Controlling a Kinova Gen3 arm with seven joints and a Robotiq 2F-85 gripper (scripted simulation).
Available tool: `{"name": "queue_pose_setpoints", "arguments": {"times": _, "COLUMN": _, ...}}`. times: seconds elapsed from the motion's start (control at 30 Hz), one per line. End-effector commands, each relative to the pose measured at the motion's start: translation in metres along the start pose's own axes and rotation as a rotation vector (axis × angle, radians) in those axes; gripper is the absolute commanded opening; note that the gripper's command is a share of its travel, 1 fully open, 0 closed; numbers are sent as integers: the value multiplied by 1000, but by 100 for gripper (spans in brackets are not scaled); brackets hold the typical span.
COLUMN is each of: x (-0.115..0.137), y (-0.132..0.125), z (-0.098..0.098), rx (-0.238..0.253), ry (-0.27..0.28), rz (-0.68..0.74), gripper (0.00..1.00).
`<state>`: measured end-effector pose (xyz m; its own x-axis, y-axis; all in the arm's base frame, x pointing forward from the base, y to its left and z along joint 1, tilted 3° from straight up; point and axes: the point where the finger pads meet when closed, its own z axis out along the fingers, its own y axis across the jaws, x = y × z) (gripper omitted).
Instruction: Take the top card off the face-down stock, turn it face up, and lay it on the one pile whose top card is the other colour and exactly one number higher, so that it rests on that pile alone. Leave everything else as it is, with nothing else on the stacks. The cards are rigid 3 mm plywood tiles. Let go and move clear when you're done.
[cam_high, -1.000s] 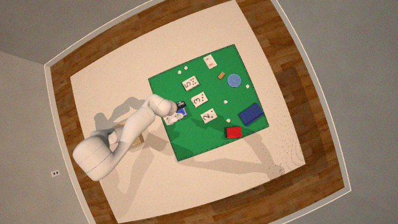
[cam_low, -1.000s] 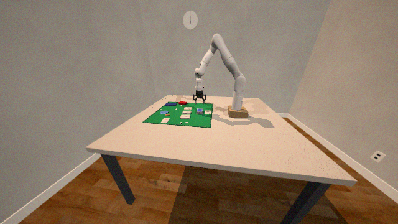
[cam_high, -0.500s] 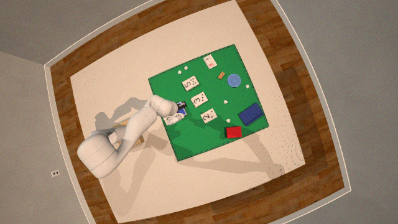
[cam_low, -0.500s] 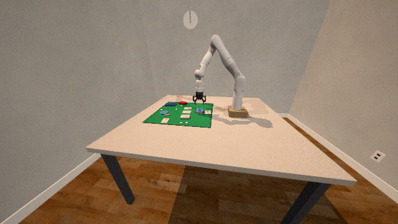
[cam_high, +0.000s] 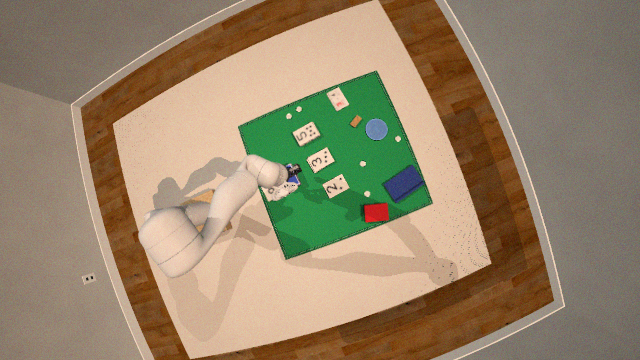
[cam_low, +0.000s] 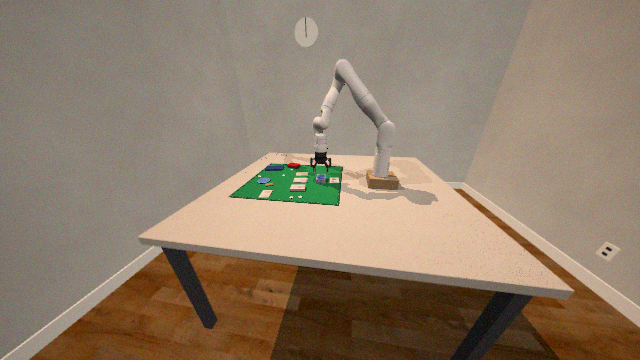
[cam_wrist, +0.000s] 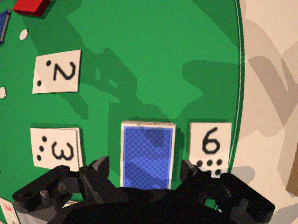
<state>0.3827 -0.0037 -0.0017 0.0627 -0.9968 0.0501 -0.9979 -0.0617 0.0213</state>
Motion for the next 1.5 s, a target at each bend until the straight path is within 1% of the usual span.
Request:
{"name": "queue_pose_setpoints", "arguments": {"times": 0.0, "x": -2, "y": 2, "z": 6, "rx": -6, "ry": -1, "rz": -4, "gripper": 85}}
{"name": "queue_pose_setpoints", "arguments": {"times": 0.27, "x": -2, "y": 2, "z": 12, "rx": -6, "ry": -1, "rz": -4, "gripper": 85}}
{"name": "queue_pose_setpoints", "arguments": {"times": 1.0, "x": -2, "y": 2, "z": 12, "rx": -6, "ry": -1, "rz": -4, "gripper": 85}}
{"name": "queue_pose_setpoints", "arguments": {"times": 1.03, "x": -2, "y": 2, "z": 12, "rx": -6, "ry": -1, "rz": -4, "gripper": 71}}
{"name": "queue_pose_setpoints", "arguments": {"times": 1.47, "x": -2, "y": 2, "z": 12, "rx": -6, "ry": -1, "rz": -4, "gripper": 71}}
